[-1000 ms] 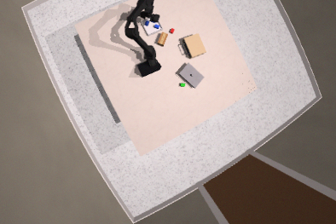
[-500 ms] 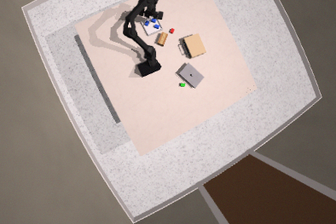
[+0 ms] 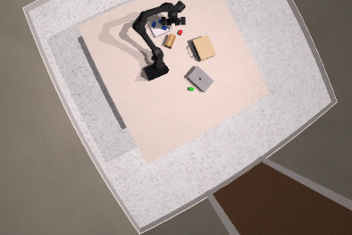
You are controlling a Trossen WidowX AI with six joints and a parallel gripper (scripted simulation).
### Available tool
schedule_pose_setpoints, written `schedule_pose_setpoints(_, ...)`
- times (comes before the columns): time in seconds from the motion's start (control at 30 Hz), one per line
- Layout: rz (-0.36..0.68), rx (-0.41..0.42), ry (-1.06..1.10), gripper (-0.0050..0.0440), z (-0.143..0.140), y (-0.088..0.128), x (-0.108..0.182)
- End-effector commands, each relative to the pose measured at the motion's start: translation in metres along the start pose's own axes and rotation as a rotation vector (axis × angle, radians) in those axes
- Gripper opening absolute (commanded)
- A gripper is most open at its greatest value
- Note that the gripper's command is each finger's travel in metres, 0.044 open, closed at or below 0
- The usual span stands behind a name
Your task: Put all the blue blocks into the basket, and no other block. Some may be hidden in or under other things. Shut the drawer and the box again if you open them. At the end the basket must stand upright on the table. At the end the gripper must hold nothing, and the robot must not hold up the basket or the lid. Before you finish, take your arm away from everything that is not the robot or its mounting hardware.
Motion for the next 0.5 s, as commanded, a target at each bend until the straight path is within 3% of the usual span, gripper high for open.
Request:
schedule_pose_setpoints(0.0,-0.001,0.005,0.006,0.0148,-0.029,-0.004,0.011)
schedule_pose_setpoints(0.4,-0.053,0.083,0.198,0.0148,-0.119,-0.014,0.082)
schedule_pose_setpoints(0.47,-0.053,0.083,0.198,0.0148,-0.119,-0.014,0.082)
Point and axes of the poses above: the point midway between the two fingers, 35 mm back from their tips, its own y axis back along the fingers, its own z axis across the jaws, x = y × z, the point moved 3 cm from there along y, back along the fingers, and after that the axes turned 9 degrees about -y, right-handed, at the moved point
